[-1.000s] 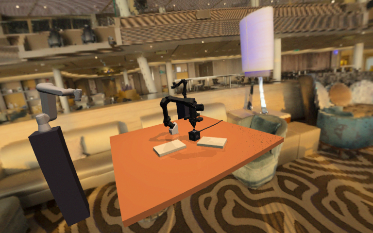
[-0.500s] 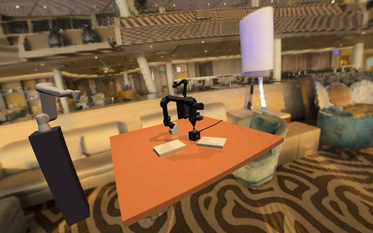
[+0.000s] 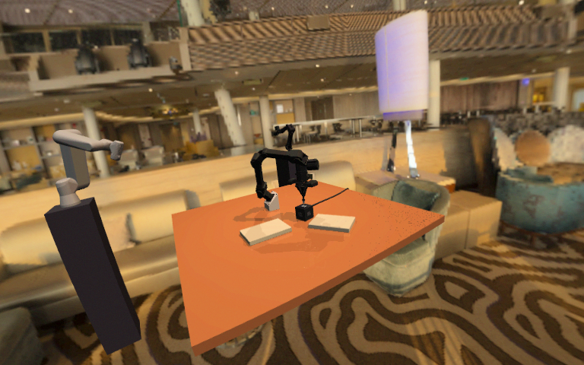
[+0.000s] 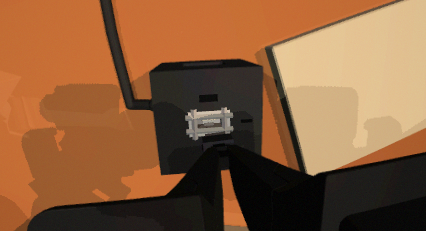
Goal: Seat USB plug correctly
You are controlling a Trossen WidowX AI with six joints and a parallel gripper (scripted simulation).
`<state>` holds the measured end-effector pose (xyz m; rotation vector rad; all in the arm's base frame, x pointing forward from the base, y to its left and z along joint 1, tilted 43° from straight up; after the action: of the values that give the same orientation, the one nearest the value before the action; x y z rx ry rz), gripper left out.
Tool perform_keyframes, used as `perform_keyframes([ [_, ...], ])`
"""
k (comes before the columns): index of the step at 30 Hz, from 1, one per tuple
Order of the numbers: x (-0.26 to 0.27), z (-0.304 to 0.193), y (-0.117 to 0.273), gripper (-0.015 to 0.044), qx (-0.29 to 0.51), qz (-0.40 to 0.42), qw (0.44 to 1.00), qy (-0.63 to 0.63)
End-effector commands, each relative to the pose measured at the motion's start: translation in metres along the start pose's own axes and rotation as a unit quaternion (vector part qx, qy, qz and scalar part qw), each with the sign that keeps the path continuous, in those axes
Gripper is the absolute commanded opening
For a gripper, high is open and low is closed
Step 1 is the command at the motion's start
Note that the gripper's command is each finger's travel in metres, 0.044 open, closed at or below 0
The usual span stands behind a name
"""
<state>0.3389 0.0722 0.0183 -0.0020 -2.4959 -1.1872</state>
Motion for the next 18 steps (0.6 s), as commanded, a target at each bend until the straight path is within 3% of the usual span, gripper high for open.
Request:
perform_keyframes([
  [1,0.0,0.0002,0.0008,0.0,-0.001,0.001,1.0,-0.004],
  [18,0.0001,0.0,-0.0006,0.0,0.0,0.0,0.979,-0.202],
])
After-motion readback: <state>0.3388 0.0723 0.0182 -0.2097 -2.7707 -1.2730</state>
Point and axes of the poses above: the point midway between the two fingers, 35 mm back from their tips, its own y axis back along the fingers, its own x axis across the jaws, z = x × y, the point moved 2 cm from there along y, back along the fingers, and after that the axes turned 9 degrees about y, right-handed, at the moved point
